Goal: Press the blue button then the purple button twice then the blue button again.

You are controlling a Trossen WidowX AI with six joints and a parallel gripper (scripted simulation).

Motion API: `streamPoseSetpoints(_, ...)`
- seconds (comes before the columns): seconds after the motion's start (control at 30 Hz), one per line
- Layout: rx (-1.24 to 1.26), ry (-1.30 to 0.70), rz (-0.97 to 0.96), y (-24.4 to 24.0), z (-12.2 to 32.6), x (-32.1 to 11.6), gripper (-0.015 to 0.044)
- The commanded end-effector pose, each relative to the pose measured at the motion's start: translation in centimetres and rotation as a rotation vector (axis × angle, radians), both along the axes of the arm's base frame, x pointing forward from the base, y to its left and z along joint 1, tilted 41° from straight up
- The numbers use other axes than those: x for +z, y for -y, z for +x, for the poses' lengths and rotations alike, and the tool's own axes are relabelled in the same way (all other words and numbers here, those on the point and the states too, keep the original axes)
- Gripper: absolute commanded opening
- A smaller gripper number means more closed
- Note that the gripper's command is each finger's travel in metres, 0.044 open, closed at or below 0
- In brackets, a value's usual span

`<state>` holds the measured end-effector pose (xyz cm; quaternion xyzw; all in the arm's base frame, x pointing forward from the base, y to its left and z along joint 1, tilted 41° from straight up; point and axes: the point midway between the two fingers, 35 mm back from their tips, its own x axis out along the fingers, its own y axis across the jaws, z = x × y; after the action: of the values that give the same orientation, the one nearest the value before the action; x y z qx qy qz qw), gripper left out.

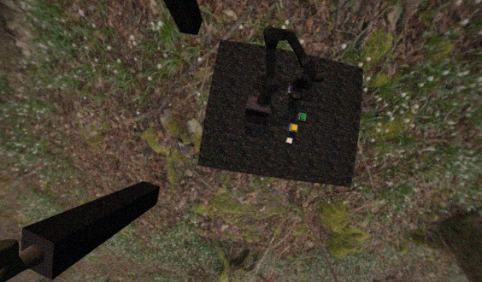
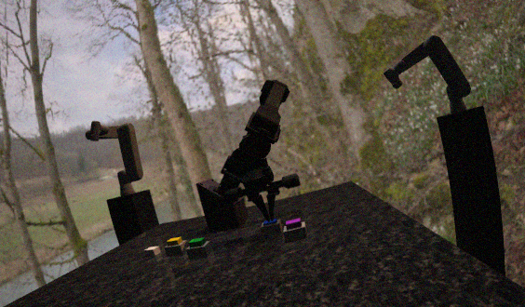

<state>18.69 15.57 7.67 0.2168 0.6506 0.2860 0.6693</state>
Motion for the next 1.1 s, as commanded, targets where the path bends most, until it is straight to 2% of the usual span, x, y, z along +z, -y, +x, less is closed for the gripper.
streamPoseSetpoints(0.0,-0.001,-0.008,-0.005,0.0,-0.2,-0.2,0.0020)
streamPoseSetpoints(0.43,-0.001,-0.008,-0.007,2.5,-0.1,2.5,0.0020)
streamPoseSetpoints(0.63,-0.001,-0.009,-0.010,6.3,0.1,6.8,0.0020)
streamPoseSetpoints(0.77,-0.001,-0.009,-0.010,6.4,0.2,7.1,0.0020)
streamPoseSetpoints(1.07,-0.001,-0.002,-0.007,1.5,8.0,11.4,0.0020)
